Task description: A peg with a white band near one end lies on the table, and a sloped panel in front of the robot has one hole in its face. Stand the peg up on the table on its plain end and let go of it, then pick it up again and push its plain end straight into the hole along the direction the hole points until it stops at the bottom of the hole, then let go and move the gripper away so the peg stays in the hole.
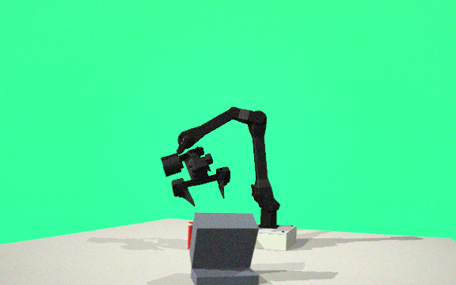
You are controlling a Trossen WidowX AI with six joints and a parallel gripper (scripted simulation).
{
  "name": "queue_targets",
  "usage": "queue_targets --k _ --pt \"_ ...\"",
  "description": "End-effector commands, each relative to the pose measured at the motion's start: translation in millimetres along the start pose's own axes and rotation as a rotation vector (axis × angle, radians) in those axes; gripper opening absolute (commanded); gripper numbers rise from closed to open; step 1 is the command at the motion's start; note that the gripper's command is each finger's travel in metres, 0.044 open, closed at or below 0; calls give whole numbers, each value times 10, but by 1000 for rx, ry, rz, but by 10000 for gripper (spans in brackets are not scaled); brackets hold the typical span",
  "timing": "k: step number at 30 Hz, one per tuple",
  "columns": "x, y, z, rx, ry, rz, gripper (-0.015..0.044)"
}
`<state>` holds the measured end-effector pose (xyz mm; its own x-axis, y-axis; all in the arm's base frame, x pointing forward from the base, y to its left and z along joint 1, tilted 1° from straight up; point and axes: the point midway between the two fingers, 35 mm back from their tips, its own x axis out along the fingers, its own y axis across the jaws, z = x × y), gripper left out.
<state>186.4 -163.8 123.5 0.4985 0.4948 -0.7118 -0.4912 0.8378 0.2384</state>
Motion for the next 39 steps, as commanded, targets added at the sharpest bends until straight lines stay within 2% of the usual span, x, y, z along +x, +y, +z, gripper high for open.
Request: queue_targets --k 1,11,21,32,39 --pt "26 -30 -40 5 112 -10 440" --pt "60 -192 -124 28 430 -104 440" --pt "-21 -426 -54 50 680 -316 440" --pt "-29 -442 -42 55 692 -335 440" --pt "-22 -445 -49 204 665 -389 440"
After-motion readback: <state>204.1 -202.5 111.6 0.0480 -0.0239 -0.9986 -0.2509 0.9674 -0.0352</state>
